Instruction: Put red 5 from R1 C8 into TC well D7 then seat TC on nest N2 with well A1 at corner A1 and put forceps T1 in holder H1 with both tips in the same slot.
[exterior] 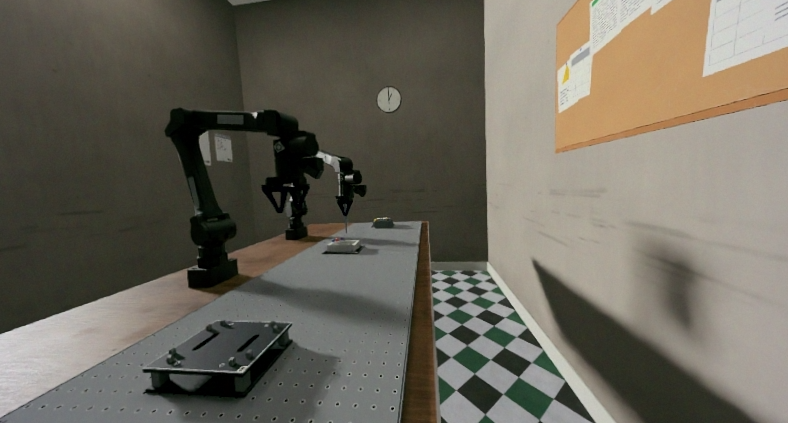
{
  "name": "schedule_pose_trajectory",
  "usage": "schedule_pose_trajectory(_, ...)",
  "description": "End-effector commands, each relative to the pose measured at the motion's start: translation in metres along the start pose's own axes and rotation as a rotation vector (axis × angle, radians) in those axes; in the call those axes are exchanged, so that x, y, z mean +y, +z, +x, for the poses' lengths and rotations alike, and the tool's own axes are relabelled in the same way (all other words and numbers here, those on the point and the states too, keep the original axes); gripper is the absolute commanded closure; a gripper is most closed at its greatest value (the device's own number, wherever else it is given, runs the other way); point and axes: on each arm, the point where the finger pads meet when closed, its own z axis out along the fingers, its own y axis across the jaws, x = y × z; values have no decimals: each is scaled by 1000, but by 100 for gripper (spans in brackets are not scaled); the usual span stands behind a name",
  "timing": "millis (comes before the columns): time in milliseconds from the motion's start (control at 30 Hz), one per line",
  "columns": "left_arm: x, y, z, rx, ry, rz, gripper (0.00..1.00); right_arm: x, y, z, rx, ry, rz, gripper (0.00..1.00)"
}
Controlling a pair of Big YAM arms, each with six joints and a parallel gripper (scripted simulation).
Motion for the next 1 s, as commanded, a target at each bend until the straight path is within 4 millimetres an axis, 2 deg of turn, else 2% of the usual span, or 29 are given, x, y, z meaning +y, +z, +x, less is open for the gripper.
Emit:
schedule_pose_trajectory(0, 6, -11, -3, -12, 12, 5, 93, -2, -11, -9, -30, 2, 8, 0)
schedule_pose_trajectory(67, 8, -1, -3, 3, 13, -4, 93, -2, -11, -9, -30, 2, 8, 0)
schedule_pose_trajectory(233, 16, -12, -7, -16, 12, 6, 93, -2, -11, -9, -30, 2, 8, 0)
schedule_pose_trajectory(400, 26, -2, -7, 6, 11, -8, 93, -2, -11, -9, -30, 2, 8, 0)
schedule_pose_trajectory(567, 30, -9, -9, -6, 11, -2, 93, -2, -11, -9, -30, 2, 8, 0)
schedule_pose_trajectory(600, 23, -15, -16, -24, 20, 9, 93, -2, -11, -9, -30, 2, 8, 0)
schedule_pose_trajectory(700, 36, -8, -11, -7, 12, -1, 93, -2, -11, -9, -30, 2, 8, 0)
schedule_pose_trajectory(800, 41, -5, -13, 1, 11, -6, 93, -2, -11, -9, -30, 2, 8, 0)
schedule_pose_trajectory(967, 48, -11, -17, -12, 12, 0, 93, -2, -11, -9, -30, 2, 8, 0)
